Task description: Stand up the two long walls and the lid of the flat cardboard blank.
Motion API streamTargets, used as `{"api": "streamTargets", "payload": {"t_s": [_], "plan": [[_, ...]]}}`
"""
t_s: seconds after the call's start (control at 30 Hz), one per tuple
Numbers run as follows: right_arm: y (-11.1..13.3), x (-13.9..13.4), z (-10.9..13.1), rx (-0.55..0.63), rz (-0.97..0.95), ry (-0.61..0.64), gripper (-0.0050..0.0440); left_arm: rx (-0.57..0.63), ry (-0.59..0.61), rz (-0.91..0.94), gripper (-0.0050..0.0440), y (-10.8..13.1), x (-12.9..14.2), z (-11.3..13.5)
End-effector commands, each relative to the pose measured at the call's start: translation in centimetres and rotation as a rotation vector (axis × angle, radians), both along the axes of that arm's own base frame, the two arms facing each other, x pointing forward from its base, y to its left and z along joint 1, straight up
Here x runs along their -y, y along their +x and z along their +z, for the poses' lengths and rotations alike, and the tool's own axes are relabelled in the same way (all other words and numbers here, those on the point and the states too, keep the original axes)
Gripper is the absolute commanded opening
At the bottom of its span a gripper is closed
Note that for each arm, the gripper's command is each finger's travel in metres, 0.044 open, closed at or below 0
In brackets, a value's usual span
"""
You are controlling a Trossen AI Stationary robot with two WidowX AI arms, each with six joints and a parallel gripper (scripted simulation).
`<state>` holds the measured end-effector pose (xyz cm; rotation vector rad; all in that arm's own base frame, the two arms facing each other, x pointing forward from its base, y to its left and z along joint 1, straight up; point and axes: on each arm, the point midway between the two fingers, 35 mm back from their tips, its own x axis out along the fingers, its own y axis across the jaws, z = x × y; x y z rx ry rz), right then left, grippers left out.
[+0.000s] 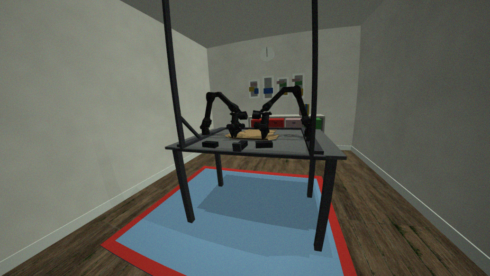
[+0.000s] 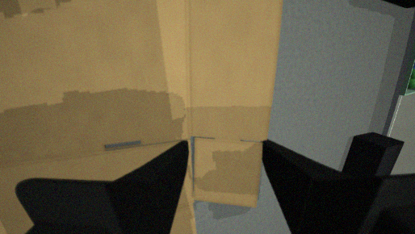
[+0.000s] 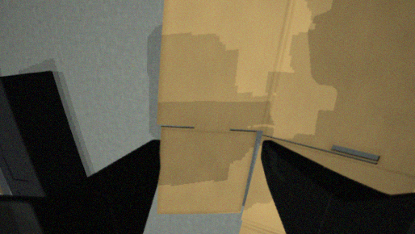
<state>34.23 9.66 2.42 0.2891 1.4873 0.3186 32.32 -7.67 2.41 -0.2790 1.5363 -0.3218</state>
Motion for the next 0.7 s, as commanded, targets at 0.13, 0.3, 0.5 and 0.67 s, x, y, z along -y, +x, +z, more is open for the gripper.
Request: {"api": "streamTargets", "payload": {"t_s": [0.13,0.3,0.5,0.67], "plan": [[0.37,1.29,-2.0,0.002,-0.007,0.078,0.0245,-0.034,-0.084,0.012,0.0246,0.33,-1.27,-2.08],[0.36,1.31,-2.02,0.002,-0.007,0.078,0.0245,-0.034,-0.084,0.012,0.0246,0.33,-1.29,-2.05],[0.38,0.91,-1.72,0.003,-0.007,0.079,0.0293,-0.035,-0.085,0.012,0.0294,0.3,-0.87,-1.73],[0.37,0.91,-1.53,0.003,-0.007,0.079,0.037,-0.035,-0.085,0.012,0.0371,0.3,-0.87,-1.54]]}}
